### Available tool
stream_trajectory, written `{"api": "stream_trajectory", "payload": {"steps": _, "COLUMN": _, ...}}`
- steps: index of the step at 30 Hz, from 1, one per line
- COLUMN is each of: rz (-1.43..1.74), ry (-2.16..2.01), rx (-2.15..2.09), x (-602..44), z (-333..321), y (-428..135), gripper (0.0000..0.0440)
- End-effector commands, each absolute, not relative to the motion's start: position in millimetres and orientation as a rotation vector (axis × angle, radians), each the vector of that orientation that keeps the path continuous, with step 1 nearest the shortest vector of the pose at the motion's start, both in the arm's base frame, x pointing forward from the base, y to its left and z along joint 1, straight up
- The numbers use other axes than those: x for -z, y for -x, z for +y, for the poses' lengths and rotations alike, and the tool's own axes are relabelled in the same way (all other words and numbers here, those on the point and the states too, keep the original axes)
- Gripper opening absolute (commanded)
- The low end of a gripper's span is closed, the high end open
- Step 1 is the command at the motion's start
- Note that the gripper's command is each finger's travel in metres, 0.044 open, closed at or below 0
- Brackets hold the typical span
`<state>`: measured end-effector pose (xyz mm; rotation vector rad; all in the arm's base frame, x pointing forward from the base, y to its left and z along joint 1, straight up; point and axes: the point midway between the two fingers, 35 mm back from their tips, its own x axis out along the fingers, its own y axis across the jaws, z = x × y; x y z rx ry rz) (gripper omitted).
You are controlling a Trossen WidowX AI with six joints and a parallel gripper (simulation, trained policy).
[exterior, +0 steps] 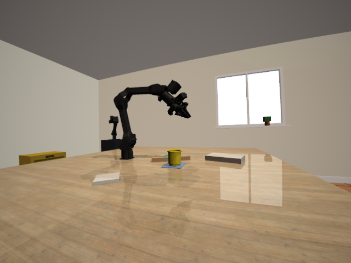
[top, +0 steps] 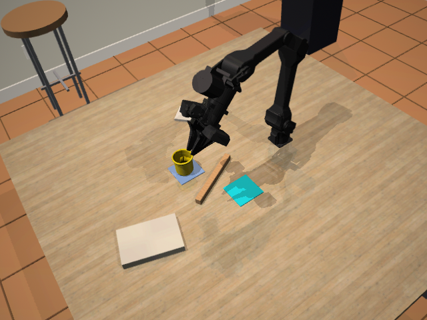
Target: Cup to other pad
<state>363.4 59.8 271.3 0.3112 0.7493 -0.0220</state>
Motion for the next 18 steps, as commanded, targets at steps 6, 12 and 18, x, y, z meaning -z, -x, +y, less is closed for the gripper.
{"api": "stream_trajectory", "payload": {"steps": 6, "rz": 0.892, "ry": -0.300, "rx": 0.070, "x": -255.9, "z": 59.7, "y": -364.7, "gripper": 0.0131}}
{"api": "stream_trajectory", "payload": {"steps": 12, "rz": 0.984, "ry": -0.279, "rx": 0.099, "x": -246.3, "z": 57.1, "y": -364.0, "gripper": 0.0135}}
{"api": "stream_trajectory", "payload": {"steps": 18, "rz": 1.075, "ry": -0.252, "rx": 0.126, "x": -236.7, "z": 52.6, "y": -362.8, "gripper": 0.0133}}
